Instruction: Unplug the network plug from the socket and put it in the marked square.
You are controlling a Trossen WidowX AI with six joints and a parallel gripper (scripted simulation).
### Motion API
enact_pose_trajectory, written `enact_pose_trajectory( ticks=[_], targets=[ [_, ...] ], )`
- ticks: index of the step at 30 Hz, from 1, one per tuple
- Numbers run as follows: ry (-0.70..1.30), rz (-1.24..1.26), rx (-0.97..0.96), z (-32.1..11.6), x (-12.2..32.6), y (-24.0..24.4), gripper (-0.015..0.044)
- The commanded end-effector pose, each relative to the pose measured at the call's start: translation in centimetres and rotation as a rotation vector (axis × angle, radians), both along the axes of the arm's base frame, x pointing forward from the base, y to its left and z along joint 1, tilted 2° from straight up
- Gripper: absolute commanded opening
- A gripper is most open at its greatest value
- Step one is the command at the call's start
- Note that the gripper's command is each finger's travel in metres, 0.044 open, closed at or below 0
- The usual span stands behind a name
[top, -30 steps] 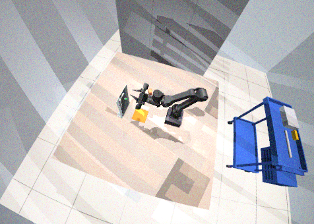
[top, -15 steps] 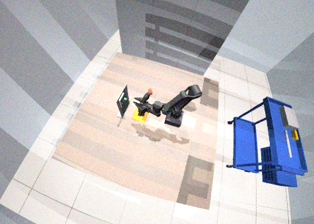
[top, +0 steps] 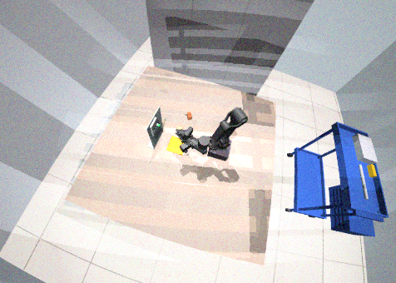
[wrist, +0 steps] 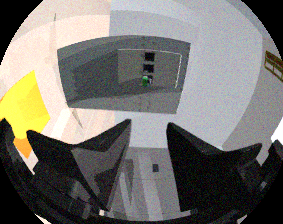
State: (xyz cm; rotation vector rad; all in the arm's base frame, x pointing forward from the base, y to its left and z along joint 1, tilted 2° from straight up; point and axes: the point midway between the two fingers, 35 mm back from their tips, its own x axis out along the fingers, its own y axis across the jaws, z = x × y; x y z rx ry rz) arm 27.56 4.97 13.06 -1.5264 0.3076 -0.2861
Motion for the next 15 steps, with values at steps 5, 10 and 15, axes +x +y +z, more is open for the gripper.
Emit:
enact_pose_trajectory(
  ticks=[5, 10, 15],
  targets=[
    [0.015, -0.008, -0.028, -0.3, 0.4, -0.1, 0.0156],
    [0.013, -0.008, -0.028, -0.2, 2.9, -0.3, 0.0156],
    [0.01, -0.008, -0.029, -0.3, 5.4, -0.8, 0.0156]
  ],
)
